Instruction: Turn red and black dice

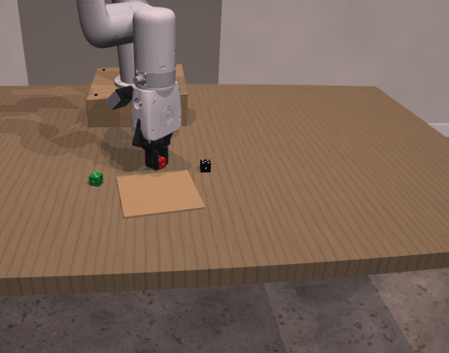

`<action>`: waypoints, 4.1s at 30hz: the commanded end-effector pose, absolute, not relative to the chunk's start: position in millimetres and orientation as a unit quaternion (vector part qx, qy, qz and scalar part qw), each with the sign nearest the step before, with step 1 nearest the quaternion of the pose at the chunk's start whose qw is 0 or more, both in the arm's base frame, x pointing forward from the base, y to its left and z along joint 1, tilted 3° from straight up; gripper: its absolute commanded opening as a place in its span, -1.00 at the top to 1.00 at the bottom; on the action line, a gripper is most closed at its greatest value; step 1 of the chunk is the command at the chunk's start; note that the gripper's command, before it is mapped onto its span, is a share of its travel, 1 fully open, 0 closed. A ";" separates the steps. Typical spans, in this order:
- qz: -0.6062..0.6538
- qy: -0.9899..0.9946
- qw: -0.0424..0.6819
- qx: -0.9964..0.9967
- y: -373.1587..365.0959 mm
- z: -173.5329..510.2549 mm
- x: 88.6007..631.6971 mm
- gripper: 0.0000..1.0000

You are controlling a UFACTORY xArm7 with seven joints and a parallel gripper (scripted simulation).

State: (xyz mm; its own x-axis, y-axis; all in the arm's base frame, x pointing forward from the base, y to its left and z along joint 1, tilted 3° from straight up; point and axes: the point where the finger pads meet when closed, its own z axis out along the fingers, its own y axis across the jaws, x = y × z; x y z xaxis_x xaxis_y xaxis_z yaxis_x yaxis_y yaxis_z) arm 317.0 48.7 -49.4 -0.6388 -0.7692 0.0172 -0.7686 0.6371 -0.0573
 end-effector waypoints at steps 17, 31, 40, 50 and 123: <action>-0.030 0.905 0.006 -0.425 51.2 -2.5 316.6 0.69; -0.030 0.905 0.006 -0.425 52.8 33.0 315.3 0.69; -0.030 0.905 0.006 -0.425 53.7 49.3 314.7 0.69; -0.030 0.905 0.006 -0.425 53.7 49.8 314.7 0.69; 0.000 0.140 -0.032 -0.990 144.2 40.3 364.5 0.69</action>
State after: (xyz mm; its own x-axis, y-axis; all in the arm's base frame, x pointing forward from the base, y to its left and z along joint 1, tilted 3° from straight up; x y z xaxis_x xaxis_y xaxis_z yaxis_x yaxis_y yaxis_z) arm 359.5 137.9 39.8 0.9158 -0.4009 0.0254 -0.4017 -0.9131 0.0698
